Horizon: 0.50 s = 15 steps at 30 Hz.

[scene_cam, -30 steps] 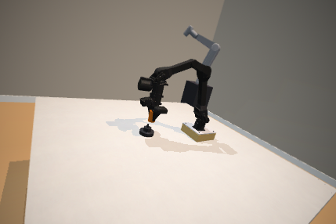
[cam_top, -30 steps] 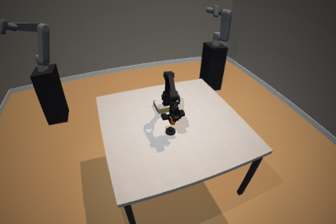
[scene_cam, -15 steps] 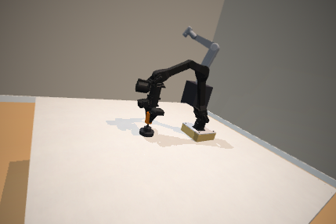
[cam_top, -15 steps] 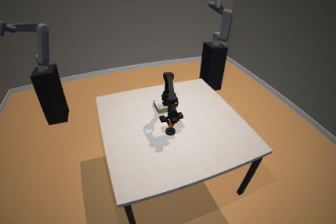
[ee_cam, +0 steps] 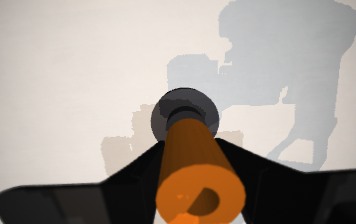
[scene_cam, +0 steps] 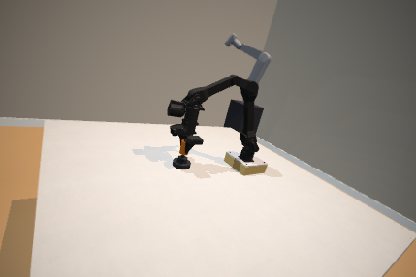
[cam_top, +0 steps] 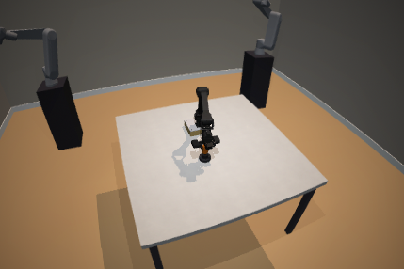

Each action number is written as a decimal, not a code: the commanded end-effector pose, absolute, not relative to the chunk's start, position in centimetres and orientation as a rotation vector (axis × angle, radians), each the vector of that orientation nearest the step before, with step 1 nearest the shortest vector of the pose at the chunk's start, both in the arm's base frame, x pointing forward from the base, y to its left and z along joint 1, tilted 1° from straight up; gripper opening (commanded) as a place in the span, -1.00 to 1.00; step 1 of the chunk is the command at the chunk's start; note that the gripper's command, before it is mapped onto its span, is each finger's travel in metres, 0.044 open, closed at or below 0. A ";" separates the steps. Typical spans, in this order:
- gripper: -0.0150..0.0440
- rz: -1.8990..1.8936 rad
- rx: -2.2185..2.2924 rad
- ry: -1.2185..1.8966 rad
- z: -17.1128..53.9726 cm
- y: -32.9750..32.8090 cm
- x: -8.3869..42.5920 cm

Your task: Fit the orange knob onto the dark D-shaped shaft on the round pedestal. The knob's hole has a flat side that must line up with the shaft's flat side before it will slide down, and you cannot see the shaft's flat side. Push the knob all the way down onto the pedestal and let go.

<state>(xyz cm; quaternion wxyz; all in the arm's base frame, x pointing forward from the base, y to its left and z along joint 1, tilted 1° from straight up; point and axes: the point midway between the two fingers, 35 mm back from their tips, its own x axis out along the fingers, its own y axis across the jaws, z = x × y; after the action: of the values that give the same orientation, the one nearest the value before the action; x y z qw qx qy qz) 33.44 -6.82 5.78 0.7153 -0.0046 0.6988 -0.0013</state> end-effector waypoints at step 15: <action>-0.49 -0.003 -0.016 1.549 5.6 -6.8 33.4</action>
<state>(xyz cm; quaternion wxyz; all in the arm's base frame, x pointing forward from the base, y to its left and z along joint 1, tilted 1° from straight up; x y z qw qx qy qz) 33.41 -6.75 5.64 0.7153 -0.0054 0.6988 -0.0006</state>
